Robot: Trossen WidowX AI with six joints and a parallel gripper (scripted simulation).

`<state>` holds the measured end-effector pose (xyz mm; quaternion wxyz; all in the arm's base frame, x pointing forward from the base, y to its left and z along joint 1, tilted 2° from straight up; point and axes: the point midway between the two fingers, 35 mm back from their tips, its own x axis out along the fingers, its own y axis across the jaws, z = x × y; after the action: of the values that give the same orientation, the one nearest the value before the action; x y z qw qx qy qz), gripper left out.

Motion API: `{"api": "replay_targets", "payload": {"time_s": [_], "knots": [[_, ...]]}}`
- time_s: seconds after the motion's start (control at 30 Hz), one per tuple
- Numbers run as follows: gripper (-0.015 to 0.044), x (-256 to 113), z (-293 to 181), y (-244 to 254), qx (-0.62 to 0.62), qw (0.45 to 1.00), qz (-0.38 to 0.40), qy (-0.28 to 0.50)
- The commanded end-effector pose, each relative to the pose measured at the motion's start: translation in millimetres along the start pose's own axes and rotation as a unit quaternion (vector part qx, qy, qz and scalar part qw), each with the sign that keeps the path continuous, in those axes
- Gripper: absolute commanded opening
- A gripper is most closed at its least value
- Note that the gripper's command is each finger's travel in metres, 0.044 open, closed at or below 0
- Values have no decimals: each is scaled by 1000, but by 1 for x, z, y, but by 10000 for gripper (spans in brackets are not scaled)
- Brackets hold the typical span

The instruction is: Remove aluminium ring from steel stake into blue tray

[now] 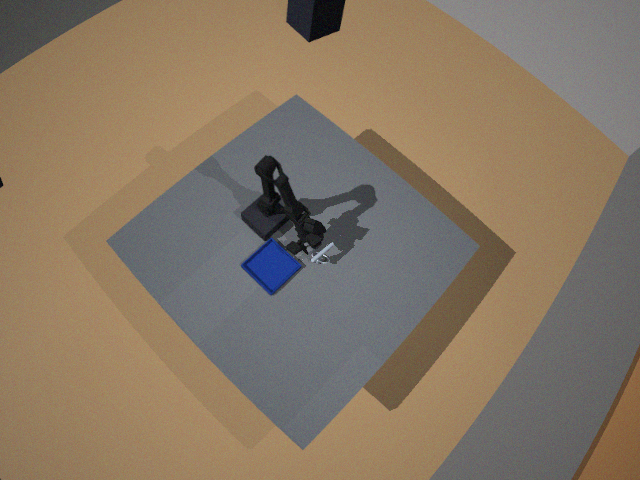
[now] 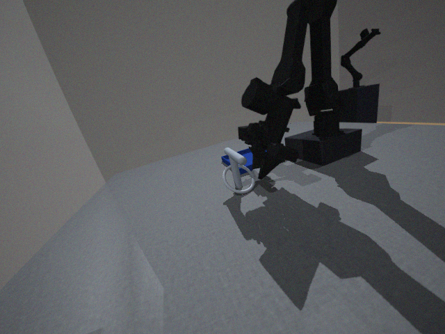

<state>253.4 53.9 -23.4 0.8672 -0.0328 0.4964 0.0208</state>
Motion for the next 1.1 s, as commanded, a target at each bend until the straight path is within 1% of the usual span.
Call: {"api": "replay_targets", "payload": {"time_s": [0.0, 0.53, 1.07], "knots": [[0, -3, 2, 0, 0, 1000, 0, 0], [0, -18, 12, 0, -2, 1000, 1, 1], [0, -22, 20, -11, 4, 997, 25, 68]]}}
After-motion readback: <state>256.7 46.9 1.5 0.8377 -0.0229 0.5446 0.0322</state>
